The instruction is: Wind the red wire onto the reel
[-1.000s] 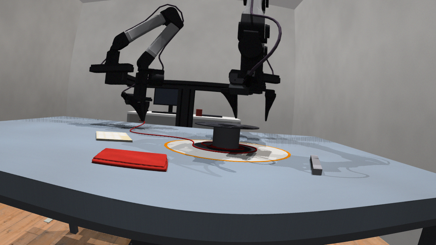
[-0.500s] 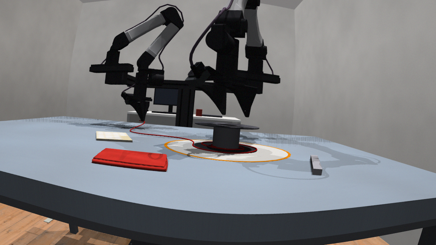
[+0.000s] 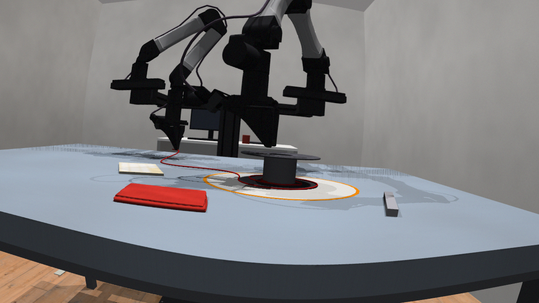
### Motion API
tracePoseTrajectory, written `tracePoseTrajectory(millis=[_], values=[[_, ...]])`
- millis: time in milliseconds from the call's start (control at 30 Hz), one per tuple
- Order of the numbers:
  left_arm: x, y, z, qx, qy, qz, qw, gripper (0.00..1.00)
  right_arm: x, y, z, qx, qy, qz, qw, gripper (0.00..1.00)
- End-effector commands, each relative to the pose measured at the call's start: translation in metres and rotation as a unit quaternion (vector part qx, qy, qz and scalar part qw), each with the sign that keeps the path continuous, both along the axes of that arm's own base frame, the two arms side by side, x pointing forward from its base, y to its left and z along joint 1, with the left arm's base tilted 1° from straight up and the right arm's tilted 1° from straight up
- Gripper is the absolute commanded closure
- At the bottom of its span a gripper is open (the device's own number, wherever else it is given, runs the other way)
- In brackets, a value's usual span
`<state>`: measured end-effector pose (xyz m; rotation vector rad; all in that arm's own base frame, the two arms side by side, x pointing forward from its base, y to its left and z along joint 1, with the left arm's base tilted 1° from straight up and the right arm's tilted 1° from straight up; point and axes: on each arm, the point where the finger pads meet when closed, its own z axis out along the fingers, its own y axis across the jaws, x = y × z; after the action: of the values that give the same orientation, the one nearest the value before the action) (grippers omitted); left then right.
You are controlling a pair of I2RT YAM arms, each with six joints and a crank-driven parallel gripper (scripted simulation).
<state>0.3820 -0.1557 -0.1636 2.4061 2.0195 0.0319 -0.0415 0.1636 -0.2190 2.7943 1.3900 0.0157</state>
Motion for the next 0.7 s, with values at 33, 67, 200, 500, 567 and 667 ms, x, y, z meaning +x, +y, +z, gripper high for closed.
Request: tracePoseTrajectory(millis=[33, 67, 200, 500, 567, 667], values=[[0.009, 0.001, 0.006, 0.000, 0.005, -0.145, 0.989, 0.07, -0.005, 0.003, 0.001, 0.003, 0.005, 0.011, 1.000, 1.00], [0.008, 0.001, 0.006, 0.000, 0.005, -0.145, 0.989, 0.07, -0.005, 0.003, 0.001, 0.003, 0.005, 0.011, 1.000, 1.00], [0.008, 0.000, 0.009, 0.000, 0.005, -0.145, 0.989, 0.07, -0.005, 0.003, 0.001, 0.003, 0.005, 0.011, 1.000, 1.00], [0.004, -0.001, 0.017, 0.000, 0.005, -0.145, 0.989, 0.07, -0.005, 0.003, 0.001, 0.003, 0.005, 0.011, 1.000, 1.00], [0.004, -0.003, 0.019, 0.000, 0.005, -0.145, 0.989, 0.07, -0.005, 0.003, 0.001, 0.003, 0.005, 0.011, 1.000, 1.00], [0.004, -0.005, 0.023, 0.000, 0.005, -0.145, 0.989, 0.07, -0.005, 0.003, 0.001, 0.003, 0.005, 0.011, 1.000, 1.00]])
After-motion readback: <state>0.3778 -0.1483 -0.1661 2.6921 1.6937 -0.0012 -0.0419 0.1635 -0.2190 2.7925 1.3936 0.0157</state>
